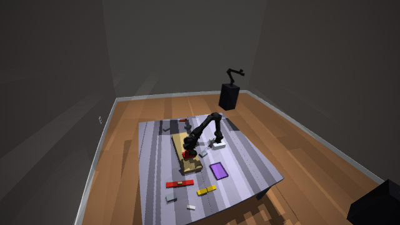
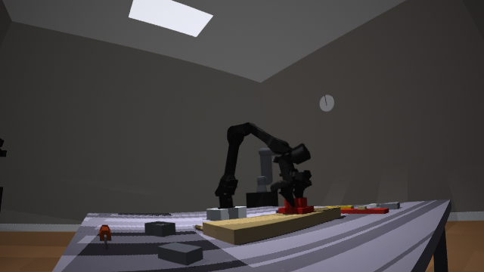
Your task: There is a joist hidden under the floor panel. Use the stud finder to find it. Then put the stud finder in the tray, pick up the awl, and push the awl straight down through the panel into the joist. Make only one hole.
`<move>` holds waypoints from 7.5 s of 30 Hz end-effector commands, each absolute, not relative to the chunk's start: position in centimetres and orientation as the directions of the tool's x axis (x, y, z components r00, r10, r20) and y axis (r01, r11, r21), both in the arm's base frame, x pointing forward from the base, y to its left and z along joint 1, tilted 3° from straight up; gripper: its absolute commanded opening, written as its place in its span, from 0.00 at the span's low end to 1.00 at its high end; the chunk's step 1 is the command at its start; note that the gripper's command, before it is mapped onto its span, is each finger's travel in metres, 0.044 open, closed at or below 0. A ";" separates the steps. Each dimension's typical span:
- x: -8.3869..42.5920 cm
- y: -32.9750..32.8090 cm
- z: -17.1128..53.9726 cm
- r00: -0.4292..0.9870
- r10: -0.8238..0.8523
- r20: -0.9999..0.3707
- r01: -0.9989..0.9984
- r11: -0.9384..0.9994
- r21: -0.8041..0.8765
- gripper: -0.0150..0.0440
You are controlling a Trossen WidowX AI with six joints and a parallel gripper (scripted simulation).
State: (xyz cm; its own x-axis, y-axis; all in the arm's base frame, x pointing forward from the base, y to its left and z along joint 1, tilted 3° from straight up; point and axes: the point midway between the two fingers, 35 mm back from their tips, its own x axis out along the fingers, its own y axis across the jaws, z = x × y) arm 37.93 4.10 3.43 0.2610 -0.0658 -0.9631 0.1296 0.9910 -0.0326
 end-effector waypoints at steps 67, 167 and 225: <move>39.4 14.8 3.2 0.261 -0.055 -0.964 0.131 0.991 -0.021 0.25; 37.7 1.3 3.5 0.260 -0.068 -0.963 0.131 0.991 -0.035 0.25; 36.5 -7.6 3.8 0.259 -0.077 -0.963 0.131 0.990 -0.044 0.25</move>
